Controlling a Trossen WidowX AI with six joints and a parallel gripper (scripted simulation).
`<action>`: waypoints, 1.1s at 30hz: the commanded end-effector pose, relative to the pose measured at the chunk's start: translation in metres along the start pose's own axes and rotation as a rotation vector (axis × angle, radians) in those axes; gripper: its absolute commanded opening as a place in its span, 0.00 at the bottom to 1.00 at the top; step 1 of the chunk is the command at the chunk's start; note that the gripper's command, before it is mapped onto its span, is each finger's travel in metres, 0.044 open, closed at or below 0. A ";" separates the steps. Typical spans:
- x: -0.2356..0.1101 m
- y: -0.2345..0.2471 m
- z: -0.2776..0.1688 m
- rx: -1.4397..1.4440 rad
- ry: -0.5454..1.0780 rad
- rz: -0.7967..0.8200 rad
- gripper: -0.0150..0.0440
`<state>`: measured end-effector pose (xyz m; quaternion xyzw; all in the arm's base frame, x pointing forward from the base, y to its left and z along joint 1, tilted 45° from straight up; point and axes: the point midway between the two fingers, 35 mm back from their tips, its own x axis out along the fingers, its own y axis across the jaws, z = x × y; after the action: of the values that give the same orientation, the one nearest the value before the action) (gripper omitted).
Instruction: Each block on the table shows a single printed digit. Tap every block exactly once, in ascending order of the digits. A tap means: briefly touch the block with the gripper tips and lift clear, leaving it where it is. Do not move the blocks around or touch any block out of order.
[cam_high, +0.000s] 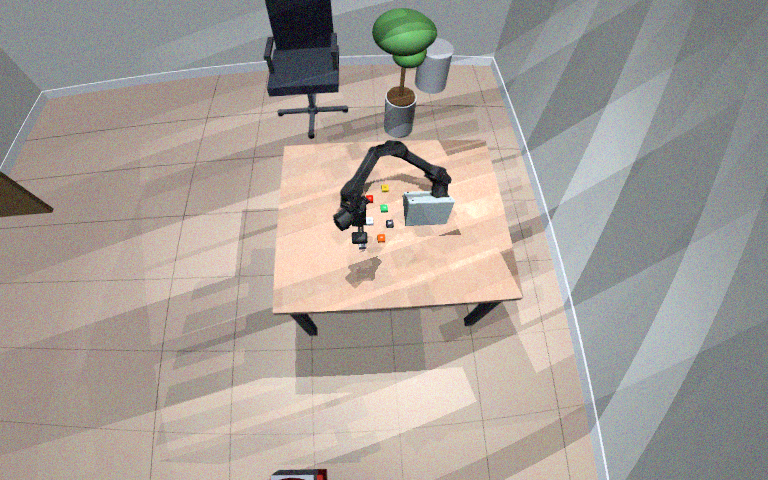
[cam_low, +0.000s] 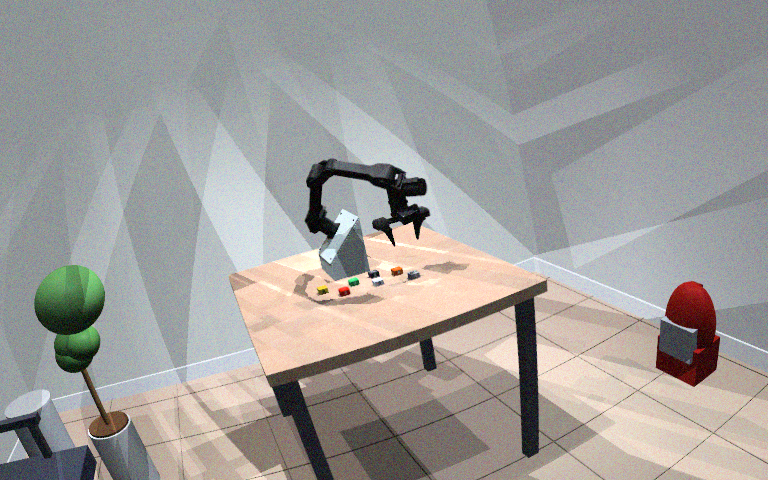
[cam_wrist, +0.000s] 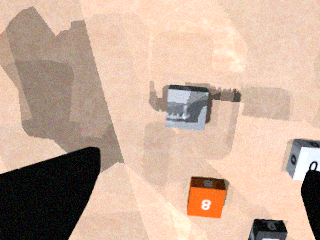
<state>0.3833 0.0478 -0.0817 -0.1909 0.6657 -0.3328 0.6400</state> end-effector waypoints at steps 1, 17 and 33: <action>0.003 0.001 0.000 -0.013 0.003 -0.011 0.93; 0.000 -0.036 -0.012 -0.015 0.004 -0.012 0.93; 0.003 -0.111 -0.056 -0.017 0.007 -0.018 0.93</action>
<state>0.3097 -0.0203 -0.0128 -0.1993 0.6717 -0.3337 0.6307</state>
